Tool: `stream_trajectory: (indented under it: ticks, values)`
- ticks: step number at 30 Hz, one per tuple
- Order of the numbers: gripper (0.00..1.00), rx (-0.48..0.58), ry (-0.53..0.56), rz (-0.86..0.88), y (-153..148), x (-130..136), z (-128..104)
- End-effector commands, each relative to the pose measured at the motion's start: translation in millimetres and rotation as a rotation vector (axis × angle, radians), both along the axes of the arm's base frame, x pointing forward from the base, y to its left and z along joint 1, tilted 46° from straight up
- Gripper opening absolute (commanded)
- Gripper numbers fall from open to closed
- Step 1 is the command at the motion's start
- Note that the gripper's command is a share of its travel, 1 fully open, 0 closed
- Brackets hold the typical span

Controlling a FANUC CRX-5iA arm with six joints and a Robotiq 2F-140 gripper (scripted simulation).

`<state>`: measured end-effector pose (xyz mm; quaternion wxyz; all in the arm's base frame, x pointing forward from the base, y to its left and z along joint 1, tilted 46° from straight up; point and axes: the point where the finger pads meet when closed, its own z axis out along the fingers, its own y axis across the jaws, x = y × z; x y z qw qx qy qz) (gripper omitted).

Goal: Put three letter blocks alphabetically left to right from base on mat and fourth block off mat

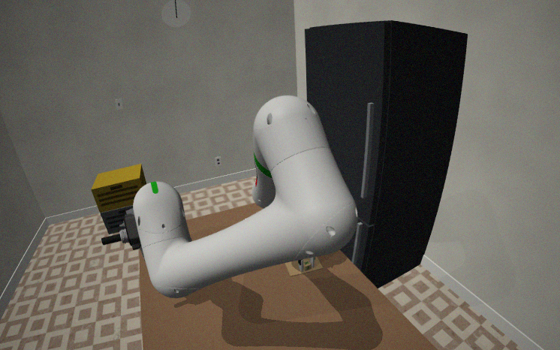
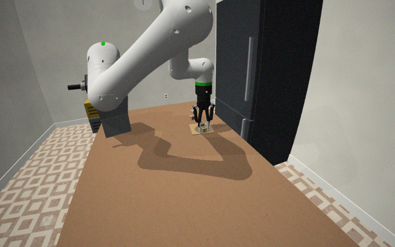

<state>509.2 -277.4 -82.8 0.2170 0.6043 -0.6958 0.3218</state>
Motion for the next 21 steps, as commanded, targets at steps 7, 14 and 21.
stream_trajectory:
  ticks: [7,14,21]
  values:
    - [0.28,0.000,0.000,0.000,12.8,-1.4,12.4]
    - [0.28,0.000,0.000,0.000,38.9,-4.6,38.2]
    - [0.28,0.000,0.000,0.000,59.7,-7.2,58.6]
